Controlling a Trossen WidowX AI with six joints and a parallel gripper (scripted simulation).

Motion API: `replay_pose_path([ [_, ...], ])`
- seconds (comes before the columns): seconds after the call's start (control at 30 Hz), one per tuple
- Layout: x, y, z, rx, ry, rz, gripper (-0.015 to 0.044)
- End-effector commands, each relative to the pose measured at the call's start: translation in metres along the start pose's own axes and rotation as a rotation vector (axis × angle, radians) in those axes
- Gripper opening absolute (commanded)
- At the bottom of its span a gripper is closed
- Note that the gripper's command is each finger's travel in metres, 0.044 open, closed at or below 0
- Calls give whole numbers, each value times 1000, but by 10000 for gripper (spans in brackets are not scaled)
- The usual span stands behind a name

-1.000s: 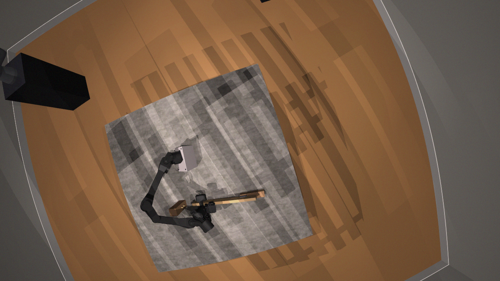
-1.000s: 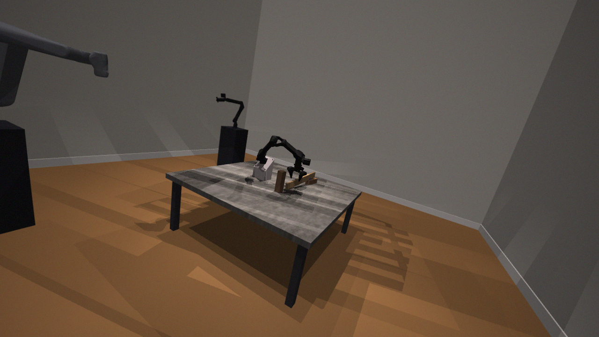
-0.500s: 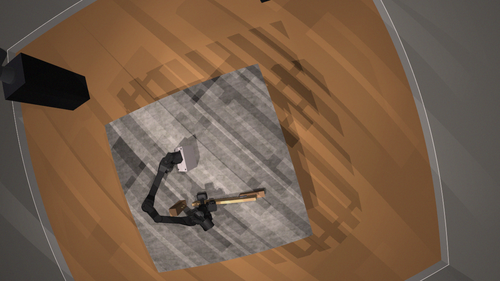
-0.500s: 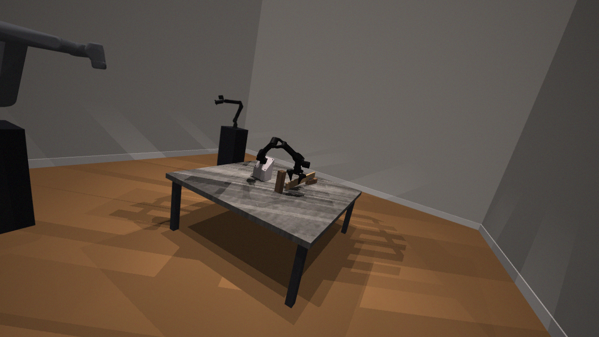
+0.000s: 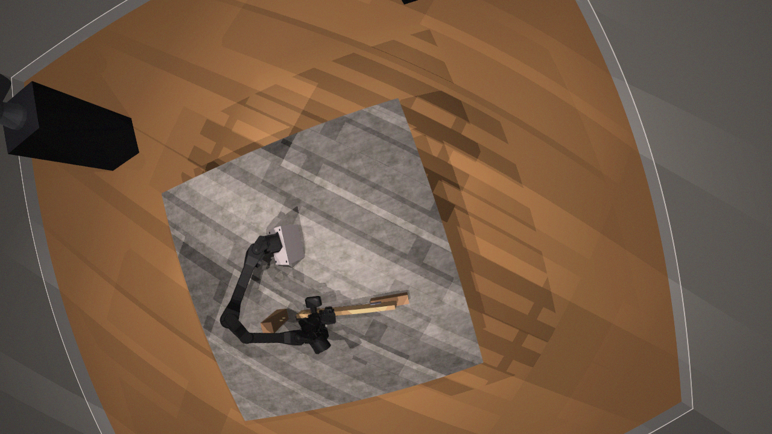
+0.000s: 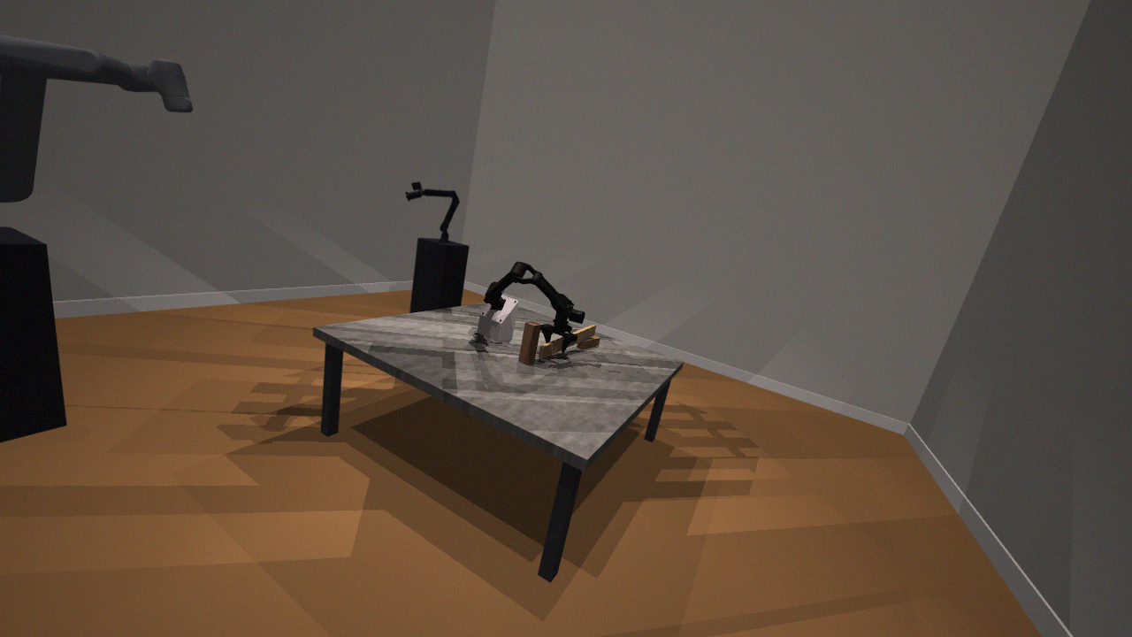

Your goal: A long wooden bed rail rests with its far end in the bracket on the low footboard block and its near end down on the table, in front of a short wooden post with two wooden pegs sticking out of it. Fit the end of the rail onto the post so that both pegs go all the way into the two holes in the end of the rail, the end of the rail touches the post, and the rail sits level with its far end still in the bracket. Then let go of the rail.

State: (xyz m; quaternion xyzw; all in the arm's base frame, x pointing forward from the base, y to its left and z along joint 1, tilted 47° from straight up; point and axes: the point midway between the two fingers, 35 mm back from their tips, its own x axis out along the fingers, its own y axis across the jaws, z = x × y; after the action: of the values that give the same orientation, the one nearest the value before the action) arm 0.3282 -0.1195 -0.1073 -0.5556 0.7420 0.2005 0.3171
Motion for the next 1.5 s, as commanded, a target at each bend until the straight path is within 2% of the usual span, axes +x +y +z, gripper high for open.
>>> replay_pose_path([
  [0.0, 4, 3, -1, -10, 7, 5, 414],
  [0.43, 4, 3, -1, -10, 7, 5, 73],
  [0.63, 4, 3, -1, -10, 7, 5, 33],
  [0.67, 4, 3, -1, -10, 7, 5, 6],
  [1.47, -3, 2, 0, -10, 7, 5, 0],
])
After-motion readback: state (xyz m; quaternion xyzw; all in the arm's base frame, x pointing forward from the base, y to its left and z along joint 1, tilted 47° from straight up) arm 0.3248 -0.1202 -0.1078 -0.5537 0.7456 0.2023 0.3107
